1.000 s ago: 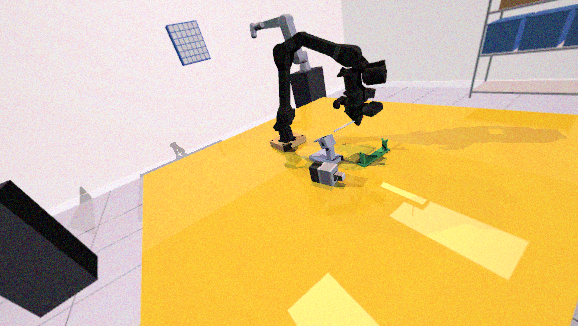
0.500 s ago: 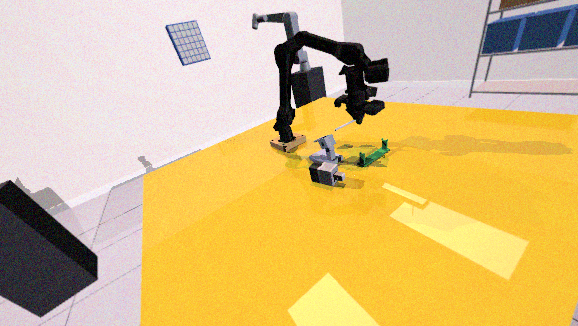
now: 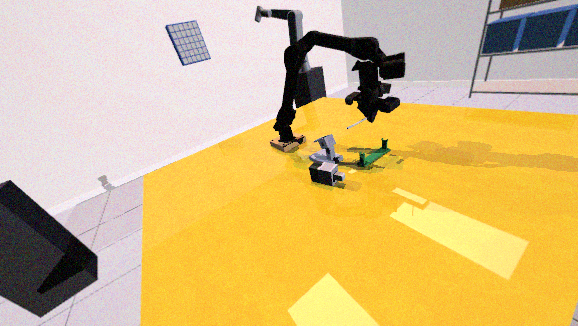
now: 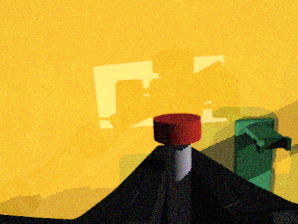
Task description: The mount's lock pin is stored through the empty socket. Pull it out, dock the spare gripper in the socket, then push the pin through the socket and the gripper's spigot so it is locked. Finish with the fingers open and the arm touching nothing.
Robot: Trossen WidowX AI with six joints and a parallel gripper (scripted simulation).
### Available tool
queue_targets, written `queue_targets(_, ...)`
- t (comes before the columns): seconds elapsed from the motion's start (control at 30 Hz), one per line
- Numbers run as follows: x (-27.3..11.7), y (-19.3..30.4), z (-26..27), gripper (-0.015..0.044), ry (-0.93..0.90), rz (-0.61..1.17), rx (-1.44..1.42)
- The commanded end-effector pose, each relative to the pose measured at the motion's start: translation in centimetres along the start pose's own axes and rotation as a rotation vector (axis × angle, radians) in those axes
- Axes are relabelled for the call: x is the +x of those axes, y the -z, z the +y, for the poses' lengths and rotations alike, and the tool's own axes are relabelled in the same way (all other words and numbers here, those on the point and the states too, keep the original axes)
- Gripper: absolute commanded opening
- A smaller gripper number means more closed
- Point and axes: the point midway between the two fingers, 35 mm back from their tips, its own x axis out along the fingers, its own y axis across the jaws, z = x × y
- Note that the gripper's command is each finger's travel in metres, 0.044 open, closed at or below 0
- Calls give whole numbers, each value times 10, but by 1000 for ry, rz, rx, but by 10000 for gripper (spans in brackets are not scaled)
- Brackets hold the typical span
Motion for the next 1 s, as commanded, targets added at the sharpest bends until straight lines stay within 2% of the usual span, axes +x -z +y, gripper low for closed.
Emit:
queue_targets(0.0,-3,-5,-10,0,5,-2,-5)
queue_targets(0.7,-2,-25,-59,0,7,-3,-16)
queue_targets(0.97,3,-25,-63,0,6,-2,-18)
